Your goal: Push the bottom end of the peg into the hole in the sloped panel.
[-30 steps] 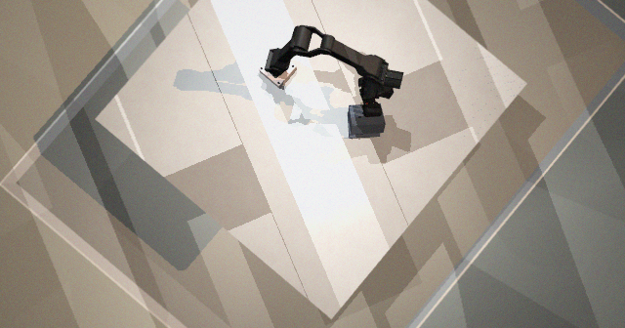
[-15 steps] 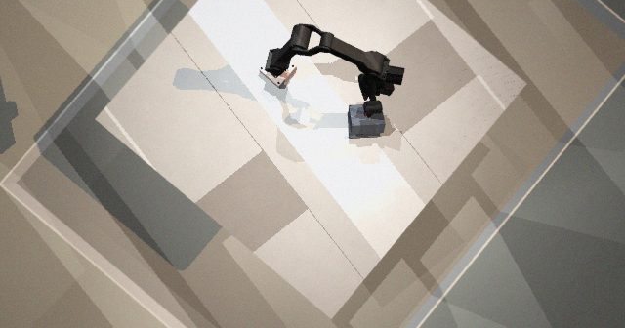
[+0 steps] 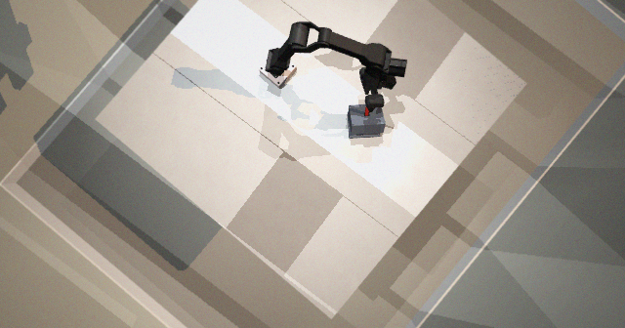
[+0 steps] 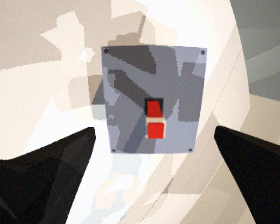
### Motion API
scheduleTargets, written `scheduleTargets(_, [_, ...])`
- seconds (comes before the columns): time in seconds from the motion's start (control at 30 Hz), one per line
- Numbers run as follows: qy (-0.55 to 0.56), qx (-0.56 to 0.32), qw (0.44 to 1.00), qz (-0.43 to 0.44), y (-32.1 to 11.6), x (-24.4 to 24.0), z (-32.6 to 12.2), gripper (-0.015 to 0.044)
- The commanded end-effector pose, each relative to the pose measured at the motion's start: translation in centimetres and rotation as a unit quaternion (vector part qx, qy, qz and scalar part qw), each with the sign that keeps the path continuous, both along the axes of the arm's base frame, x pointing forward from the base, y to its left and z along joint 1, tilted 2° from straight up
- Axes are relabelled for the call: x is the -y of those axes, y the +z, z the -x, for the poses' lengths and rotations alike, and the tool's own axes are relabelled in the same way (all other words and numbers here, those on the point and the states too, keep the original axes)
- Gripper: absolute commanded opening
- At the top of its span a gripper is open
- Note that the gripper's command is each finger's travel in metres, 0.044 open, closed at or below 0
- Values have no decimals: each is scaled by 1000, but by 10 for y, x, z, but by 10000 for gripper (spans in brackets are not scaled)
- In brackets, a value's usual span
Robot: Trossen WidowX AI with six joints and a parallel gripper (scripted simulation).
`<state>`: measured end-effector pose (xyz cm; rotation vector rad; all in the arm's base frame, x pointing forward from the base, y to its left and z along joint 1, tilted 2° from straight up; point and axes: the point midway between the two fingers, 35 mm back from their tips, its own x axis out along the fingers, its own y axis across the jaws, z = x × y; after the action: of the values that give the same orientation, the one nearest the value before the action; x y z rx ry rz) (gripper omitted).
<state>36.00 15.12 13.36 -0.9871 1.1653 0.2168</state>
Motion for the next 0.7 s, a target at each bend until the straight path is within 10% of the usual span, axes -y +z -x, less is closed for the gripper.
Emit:
scheduleTargets(0.0, [0,6,1000,-2,9,-4,2,440])
scheduleTargets(0.67, [0,4,1000,-1,39,-17,23,440])
